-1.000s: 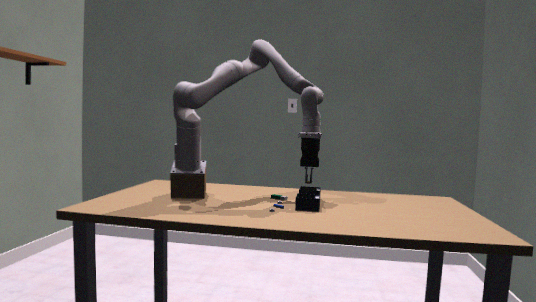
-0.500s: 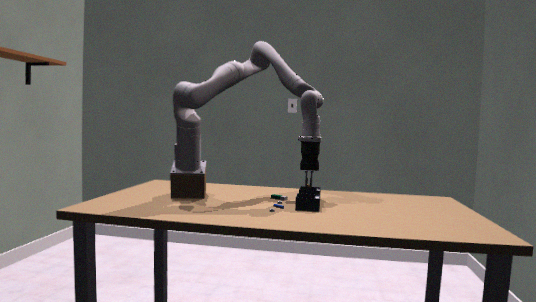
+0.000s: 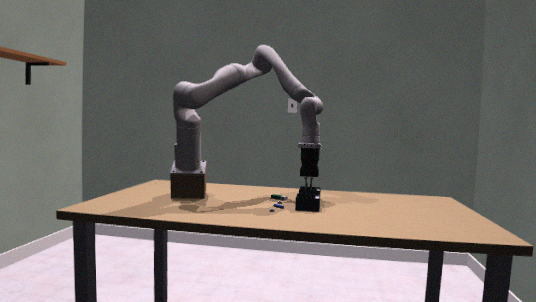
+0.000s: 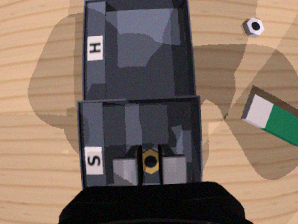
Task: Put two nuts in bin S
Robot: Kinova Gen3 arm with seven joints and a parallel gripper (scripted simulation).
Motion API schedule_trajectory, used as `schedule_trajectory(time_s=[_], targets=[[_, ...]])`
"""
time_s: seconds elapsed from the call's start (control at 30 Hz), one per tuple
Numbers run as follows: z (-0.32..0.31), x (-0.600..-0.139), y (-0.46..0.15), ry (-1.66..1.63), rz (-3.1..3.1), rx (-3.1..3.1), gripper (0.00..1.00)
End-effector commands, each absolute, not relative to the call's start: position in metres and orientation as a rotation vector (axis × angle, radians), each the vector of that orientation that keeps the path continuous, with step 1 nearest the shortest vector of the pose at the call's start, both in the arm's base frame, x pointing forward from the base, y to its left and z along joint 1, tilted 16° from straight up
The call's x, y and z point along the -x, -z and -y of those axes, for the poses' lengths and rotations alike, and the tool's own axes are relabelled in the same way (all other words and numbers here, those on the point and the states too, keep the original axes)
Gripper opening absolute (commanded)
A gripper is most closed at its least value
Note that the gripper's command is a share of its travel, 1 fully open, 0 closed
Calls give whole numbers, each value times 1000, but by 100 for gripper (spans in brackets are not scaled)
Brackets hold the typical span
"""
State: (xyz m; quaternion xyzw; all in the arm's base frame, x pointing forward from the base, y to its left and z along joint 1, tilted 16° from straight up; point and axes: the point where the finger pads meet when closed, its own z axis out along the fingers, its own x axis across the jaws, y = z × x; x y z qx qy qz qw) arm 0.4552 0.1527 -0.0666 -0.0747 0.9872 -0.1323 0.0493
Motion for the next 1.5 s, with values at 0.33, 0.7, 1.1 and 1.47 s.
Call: schedule_trajectory(time_s=[0.33,0.7,1.1,1.47], targets=[[-146,-456,75,410,-3009,223,34],[-147,-456,75,410,-3009,223,64],[-147,-456,75,409,-3009,223,64],[-149,-455,66,410,-3009,223,64]])
